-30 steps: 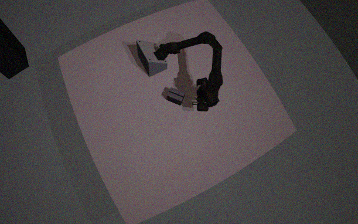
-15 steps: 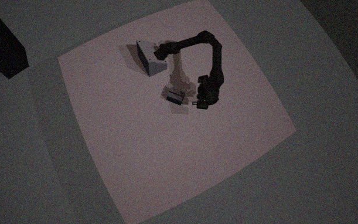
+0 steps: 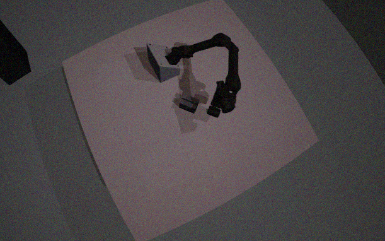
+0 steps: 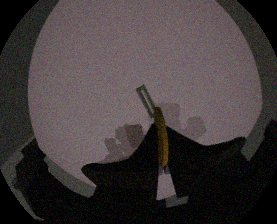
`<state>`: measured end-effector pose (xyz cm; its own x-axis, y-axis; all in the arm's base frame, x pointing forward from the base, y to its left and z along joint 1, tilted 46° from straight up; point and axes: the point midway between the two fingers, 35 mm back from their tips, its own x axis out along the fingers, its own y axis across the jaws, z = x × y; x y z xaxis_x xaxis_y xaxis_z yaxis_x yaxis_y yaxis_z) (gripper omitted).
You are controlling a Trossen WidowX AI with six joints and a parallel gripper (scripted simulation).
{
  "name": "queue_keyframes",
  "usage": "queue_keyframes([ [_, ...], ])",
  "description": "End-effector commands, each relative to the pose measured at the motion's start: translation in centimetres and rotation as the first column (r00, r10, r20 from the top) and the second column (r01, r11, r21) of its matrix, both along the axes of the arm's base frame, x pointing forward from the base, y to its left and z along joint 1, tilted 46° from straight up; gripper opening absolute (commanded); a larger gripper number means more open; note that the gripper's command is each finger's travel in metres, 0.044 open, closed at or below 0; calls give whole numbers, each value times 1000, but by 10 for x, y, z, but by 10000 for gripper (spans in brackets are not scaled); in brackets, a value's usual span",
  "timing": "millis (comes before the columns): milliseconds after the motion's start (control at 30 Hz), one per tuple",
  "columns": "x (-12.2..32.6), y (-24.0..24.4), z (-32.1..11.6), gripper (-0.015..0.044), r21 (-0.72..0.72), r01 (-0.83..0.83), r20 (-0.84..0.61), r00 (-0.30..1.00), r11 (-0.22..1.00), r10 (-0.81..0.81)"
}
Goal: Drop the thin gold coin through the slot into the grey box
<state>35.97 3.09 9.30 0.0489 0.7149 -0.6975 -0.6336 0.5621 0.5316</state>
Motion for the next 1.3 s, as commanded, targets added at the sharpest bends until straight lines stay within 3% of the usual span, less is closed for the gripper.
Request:
queue_keyframes([
  [0,-2,-2,-2,0,3,11,-13,1000,1000,-11],
  [1267,-61,-58,-60,0,-10,13,-17,1000,1000,-14],
])
